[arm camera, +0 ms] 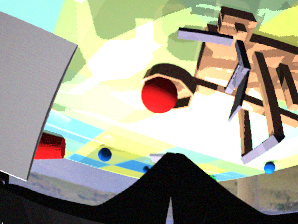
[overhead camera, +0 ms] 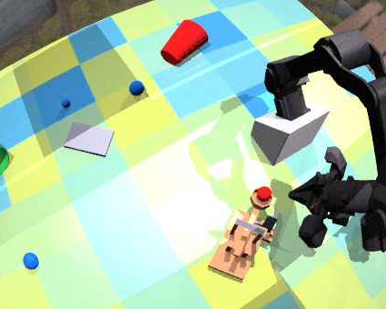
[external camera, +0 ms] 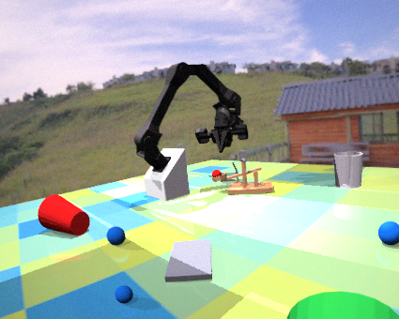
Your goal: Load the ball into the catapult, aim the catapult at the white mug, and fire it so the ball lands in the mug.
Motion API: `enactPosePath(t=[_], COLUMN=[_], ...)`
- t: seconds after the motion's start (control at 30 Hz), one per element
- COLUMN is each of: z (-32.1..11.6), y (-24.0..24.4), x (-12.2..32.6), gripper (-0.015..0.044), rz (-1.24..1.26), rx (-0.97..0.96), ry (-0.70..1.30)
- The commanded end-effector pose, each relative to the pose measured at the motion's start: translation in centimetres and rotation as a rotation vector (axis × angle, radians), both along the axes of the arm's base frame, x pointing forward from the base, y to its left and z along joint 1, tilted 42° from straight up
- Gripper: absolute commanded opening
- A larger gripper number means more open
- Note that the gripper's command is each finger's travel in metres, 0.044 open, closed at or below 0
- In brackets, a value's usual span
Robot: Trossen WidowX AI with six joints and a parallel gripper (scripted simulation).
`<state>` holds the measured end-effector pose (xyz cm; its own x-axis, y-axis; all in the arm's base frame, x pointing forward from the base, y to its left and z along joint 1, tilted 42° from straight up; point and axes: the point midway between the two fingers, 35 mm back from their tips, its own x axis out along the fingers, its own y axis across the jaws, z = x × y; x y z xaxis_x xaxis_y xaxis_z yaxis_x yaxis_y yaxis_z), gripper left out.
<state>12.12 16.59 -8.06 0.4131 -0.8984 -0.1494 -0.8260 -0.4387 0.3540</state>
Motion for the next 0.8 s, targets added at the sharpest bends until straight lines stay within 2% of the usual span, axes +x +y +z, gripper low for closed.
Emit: enactPosePath(t=[0.0, 0.77], z=[0.1, -2.9], y=[-0.2, -2.4], x=[-0.1, 0.1], gripper=[0.0000, 0.0000], rz=[0.005, 0.005], rx=[-0.004, -0.004], ry=[0.013, 0.013])
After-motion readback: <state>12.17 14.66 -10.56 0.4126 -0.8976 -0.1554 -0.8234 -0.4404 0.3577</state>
